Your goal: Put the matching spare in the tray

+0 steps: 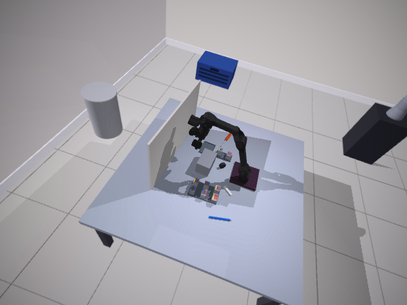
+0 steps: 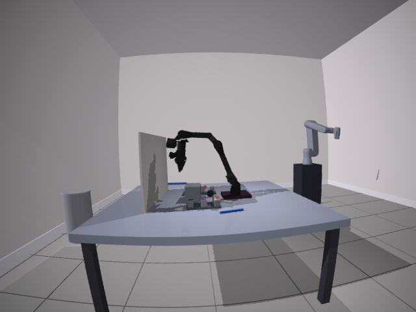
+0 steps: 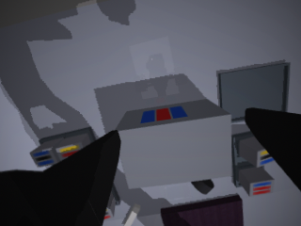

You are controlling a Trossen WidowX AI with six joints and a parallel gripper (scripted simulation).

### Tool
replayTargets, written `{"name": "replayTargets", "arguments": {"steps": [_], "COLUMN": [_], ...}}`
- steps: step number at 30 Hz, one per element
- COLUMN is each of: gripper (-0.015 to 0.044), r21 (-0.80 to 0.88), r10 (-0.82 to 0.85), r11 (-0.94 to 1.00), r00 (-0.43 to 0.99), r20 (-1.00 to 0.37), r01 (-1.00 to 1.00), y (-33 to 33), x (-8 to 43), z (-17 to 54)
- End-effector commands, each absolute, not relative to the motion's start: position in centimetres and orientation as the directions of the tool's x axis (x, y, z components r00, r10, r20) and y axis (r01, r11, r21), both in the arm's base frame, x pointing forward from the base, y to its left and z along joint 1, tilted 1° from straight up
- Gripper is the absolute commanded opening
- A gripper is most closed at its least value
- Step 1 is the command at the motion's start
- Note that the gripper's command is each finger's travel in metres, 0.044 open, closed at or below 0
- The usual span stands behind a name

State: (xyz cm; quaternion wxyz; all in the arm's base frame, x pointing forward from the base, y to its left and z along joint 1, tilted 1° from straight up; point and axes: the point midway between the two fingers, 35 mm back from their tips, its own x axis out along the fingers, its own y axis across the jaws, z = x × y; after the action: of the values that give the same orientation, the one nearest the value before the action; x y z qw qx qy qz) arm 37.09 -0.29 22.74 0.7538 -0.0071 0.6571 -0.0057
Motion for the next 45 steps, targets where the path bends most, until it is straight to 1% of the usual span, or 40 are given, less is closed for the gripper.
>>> {"name": "replayTargets", "arguments": {"steps": [1, 14, 16, 19, 21, 23, 26, 29, 30, 40, 45], "gripper": [0.044, 0.044, 0.044, 0.044, 0.044, 0.044, 0.044, 0.044, 0.044, 0.044, 0.0309], "r21": [-0.006, -0.008, -0.02, -0.042, -0.05, -0.052, -0.049, -0.039, -0.037, -0.036, -0.036], "r10": [-0.008, -0.007, 0.0, 0.012, 0.016, 0.018, 0.016, 0.011, 0.01, 0.01, 0.01], "r11": [1.0, 1.0, 0.987, 0.866, 0.719, 0.535, 0.239, -0.042, -0.09, -0.104, -0.104], "r00": [0.136, 0.135, 0.126, 0.104, 0.089, 0.074, 0.054, 0.039, 0.036, 0.035, 0.035], "r20": [-0.991, -0.991, -0.992, -0.995, -0.996, -0.997, -0.998, -0.999, -0.999, -0.999, -0.999], "r01": [0.016, -0.003, -0.157, -0.499, -0.693, -0.843, -0.97, -0.998, -0.995, -0.994, -0.994], "y": [-0.2, 0.1, 2.3, 7.0, 9.8, 12.2, 14.9, 16.6, 16.9, 16.9, 17.7], "x": [37.2, 37.1, 36.3, 33.9, 31.9, 29.7, 26.3, 23.2, 22.6, 22.5, 22.5], "z": [22.9, 22.9, 22.4, 21.1, 20.2, 19.2, 17.7, 16.4, 16.1, 16.1, 13.4]}}
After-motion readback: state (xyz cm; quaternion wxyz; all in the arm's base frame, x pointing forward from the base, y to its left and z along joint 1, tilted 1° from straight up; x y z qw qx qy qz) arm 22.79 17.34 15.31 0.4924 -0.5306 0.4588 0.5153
